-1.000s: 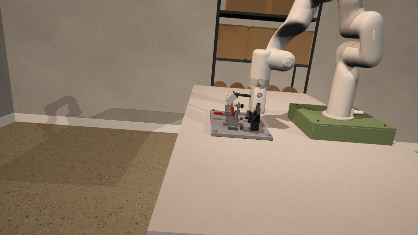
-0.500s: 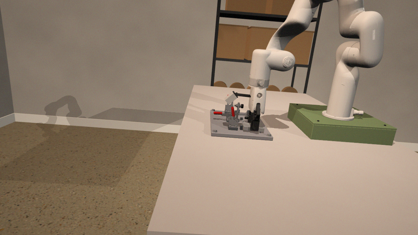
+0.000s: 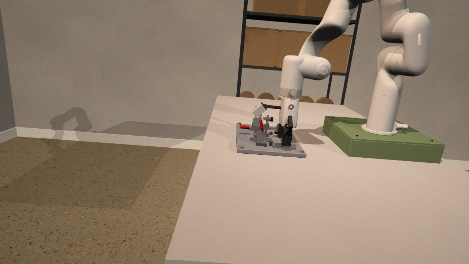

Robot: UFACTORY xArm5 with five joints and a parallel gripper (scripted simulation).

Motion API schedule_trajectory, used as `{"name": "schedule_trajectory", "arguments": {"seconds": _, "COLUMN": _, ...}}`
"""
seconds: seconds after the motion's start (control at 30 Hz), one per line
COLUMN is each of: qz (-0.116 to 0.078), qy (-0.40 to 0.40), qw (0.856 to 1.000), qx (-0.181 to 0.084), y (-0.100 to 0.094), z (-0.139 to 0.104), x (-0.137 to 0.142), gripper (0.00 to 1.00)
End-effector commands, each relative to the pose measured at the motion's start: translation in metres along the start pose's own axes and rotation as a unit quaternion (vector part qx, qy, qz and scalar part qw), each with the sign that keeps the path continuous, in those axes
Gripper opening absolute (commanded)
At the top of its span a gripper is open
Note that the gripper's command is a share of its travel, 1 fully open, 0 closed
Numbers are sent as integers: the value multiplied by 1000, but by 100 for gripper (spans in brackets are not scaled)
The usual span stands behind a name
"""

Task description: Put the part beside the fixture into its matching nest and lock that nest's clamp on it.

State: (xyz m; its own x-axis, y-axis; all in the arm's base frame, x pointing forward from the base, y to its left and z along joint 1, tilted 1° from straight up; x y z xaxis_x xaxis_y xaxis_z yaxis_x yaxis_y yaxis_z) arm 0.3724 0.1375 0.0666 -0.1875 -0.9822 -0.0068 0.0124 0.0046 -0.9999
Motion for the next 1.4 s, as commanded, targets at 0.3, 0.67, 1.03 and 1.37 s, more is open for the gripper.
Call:
{"name": "schedule_trajectory", "arguments": {"seconds": 0.3, "qz": 1, "qy": 0, "qw": 1000, "qx": 1, "y": -1, "z": 1, "x": -1, "gripper": 100}}
{"name": "schedule_trajectory", "arguments": {"seconds": 0.67, "qz": 1, "qy": 0, "qw": 1000, "qx": 1, "y": -1, "z": 1, "x": -1, "gripper": 100}}
{"name": "schedule_trajectory", "arguments": {"seconds": 1.03, "qz": 1, "qy": 0, "qw": 1000, "qx": 1, "y": -16, "z": 1, "x": 0, "gripper": 100}}
{"name": "schedule_trajectory", "arguments": {"seconds": 1.37, "qz": 1, "qy": 0, "qw": 1000, "qx": 1, "y": -51, "z": 1, "x": 0, "gripper": 100}}
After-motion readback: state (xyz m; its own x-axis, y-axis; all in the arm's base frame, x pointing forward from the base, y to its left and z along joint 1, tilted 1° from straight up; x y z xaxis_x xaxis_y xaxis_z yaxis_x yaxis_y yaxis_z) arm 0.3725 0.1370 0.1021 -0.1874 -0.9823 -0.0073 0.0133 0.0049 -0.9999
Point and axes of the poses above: the point where the finger pads meet when closed, its own y axis out along the fingers, its own x axis across the jaws, z = x × y, the point moved 9 cm from there along -y, back along the fingers, and after that the axes turned 15 degrees about y, right-handed, at the moved point
